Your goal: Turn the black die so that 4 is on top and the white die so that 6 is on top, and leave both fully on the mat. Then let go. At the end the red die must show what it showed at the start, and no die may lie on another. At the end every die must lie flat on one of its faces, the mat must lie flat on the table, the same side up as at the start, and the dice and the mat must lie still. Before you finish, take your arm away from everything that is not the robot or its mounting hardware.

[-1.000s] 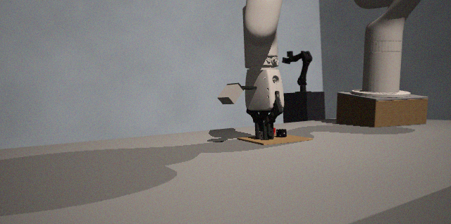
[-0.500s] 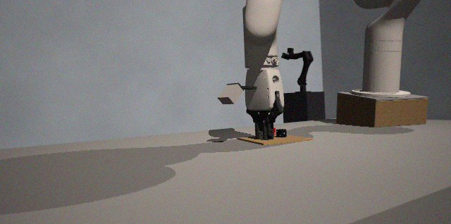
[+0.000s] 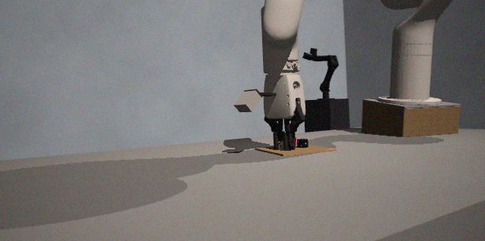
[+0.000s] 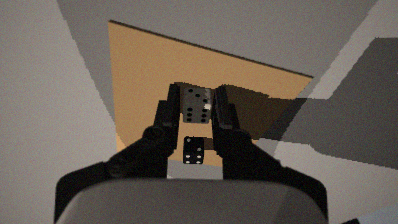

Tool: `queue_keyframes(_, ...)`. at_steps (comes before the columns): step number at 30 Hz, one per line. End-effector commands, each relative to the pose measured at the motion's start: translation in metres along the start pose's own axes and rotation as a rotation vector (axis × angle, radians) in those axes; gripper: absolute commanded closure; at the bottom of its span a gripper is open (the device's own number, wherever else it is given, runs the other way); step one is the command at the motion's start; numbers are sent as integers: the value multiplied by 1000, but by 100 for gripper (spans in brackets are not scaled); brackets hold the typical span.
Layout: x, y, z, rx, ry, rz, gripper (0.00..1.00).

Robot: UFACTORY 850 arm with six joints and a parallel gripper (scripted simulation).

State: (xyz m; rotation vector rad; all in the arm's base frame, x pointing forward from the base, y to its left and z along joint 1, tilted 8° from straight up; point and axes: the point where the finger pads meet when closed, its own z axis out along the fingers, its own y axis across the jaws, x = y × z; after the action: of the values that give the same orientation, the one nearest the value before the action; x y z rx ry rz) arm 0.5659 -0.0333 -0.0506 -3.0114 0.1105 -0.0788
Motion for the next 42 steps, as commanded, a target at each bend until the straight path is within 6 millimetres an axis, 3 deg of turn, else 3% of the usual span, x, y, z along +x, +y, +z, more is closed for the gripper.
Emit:
queue_keyframes(1, 1, 0, -1, 0, 2, 0, 68)
queue_keyframes(3, 1, 0, -1, 0, 2, 0, 64)
queue_keyframes(20, 1, 0, -7, 0, 2, 0, 64)
queue_keyframes(42, 1, 0, -90, 0, 2, 0, 64)
